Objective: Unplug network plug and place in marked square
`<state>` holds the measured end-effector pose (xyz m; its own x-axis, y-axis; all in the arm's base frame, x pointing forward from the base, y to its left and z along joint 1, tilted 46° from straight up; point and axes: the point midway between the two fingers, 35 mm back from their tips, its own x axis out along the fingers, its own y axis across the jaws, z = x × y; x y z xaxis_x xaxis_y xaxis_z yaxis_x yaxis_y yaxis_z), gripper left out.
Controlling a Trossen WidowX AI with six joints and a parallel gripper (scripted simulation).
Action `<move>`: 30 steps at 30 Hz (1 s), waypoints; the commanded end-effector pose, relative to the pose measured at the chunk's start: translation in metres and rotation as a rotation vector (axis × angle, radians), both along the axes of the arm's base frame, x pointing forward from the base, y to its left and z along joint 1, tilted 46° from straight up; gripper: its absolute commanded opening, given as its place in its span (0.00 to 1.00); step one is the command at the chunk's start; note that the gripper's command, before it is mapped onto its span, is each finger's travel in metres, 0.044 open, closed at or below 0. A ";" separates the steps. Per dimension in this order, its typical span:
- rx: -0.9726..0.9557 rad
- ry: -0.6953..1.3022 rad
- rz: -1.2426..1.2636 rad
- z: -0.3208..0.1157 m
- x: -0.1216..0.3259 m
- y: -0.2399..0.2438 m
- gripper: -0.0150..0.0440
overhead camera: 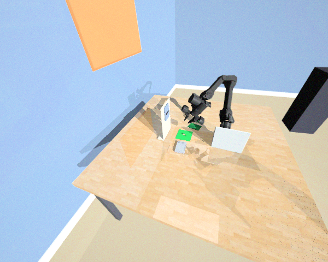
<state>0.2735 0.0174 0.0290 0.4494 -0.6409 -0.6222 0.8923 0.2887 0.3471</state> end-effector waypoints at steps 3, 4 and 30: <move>0.001 -0.001 -0.002 0.013 0.004 0.014 0.52; 0.002 -0.001 -0.002 0.015 0.005 0.016 0.52; -0.004 -0.008 -0.008 0.065 0.007 0.058 0.65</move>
